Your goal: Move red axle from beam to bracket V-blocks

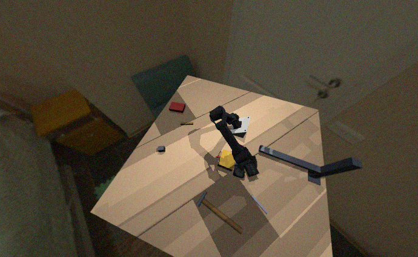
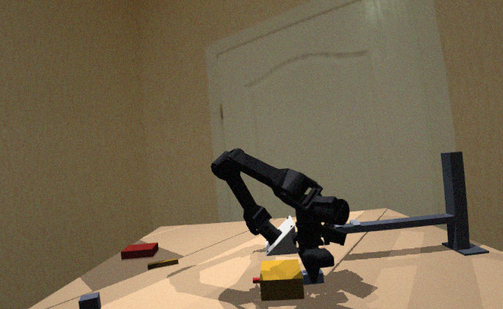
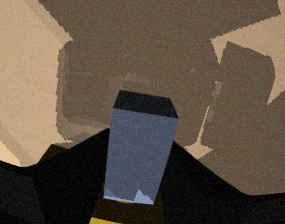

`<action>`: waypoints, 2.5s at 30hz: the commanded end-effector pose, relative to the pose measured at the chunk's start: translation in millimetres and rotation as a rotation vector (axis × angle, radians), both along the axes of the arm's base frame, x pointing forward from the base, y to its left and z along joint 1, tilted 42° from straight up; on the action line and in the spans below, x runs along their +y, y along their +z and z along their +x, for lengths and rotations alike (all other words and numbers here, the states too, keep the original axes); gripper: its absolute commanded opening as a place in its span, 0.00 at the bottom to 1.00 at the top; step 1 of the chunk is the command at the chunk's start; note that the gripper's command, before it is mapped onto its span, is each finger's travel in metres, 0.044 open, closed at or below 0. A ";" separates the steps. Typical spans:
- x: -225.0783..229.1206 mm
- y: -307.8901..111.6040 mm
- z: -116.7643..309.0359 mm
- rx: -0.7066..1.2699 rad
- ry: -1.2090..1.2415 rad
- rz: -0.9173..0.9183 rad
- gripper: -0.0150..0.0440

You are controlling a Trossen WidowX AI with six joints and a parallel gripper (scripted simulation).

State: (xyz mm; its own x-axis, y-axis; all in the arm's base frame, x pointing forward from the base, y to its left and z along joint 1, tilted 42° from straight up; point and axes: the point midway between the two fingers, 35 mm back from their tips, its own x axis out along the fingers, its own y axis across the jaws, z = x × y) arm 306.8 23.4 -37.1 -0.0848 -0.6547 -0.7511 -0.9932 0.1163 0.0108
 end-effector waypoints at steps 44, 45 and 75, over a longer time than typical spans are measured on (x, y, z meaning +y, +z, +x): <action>57.3 -19.8 12.0 -0.002 0.006 0.003 0.25; 58.3 -18.6 12.1 -0.002 0.006 0.003 0.25; 88.3 16.0 11.3 -0.001 0.006 0.004 0.25</action>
State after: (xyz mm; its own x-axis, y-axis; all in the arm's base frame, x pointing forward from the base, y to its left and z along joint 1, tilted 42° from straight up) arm 317.3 108.0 -25.7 -0.0837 -0.6582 -0.7482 -0.9942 0.1061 0.0179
